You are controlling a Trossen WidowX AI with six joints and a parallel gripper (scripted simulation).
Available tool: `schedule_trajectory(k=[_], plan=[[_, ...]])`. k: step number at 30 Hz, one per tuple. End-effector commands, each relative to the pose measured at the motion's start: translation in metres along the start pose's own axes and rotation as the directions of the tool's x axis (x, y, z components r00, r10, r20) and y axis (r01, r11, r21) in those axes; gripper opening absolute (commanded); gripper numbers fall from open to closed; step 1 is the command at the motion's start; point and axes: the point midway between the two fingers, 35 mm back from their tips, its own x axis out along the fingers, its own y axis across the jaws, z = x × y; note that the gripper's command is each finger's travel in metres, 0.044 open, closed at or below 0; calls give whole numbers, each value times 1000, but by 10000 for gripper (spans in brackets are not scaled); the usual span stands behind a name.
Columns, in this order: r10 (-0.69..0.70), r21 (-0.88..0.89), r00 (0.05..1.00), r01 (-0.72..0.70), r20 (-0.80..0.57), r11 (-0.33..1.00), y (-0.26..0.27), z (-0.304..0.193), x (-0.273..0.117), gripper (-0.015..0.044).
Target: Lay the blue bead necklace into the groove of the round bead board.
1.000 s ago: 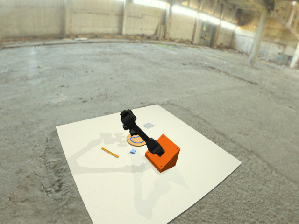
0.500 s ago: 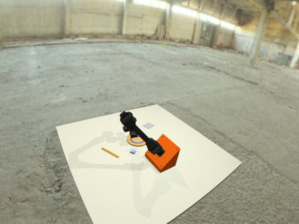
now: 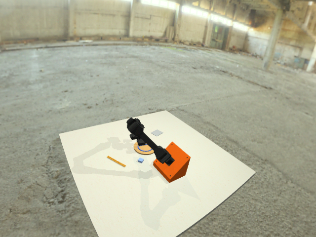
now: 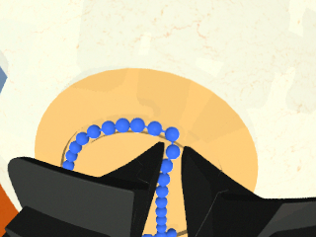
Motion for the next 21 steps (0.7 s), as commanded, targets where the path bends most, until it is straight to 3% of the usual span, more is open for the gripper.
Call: schedule_trajectory(k=[1, 21], plan=[[-1, 0, 1000, 1, 0, 1000, 0, 0, 0, 0], [5, 5, 1000, -5, 2, 1000, 1, 0, -6, 0]])
